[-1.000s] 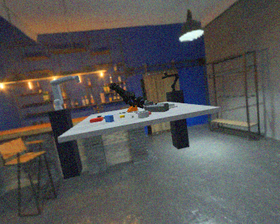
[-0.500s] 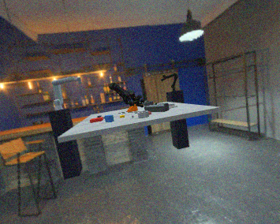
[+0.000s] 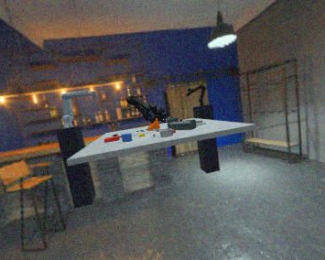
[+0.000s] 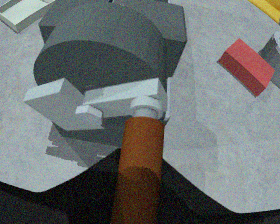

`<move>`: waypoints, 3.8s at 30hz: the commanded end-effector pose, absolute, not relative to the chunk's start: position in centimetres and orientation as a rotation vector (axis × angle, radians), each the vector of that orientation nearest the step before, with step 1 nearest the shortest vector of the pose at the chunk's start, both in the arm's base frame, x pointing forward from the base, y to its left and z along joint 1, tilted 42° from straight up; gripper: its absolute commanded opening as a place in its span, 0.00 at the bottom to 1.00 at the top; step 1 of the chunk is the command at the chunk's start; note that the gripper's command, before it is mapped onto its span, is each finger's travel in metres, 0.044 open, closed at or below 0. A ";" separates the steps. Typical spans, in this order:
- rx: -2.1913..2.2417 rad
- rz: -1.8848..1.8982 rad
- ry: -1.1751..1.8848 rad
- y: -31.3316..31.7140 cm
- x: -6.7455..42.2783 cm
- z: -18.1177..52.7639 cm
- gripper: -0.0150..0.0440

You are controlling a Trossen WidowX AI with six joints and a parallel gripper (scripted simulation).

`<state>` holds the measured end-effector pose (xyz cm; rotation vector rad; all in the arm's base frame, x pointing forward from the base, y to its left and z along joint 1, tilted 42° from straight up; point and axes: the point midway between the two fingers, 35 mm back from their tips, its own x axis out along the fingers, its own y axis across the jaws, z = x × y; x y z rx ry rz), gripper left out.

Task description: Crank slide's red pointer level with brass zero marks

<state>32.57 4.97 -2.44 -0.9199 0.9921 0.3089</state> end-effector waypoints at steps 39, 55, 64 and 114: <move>-0.916 0.314 0.985 5.4 32.4 -2.2 0.25; -0.922 0.314 0.987 5.3 32.5 -2.3 0.25; -0.922 0.314 0.987 5.3 32.5 -2.3 0.43; -0.805 0.146 1.037 16.6 36.6 3.5 1.00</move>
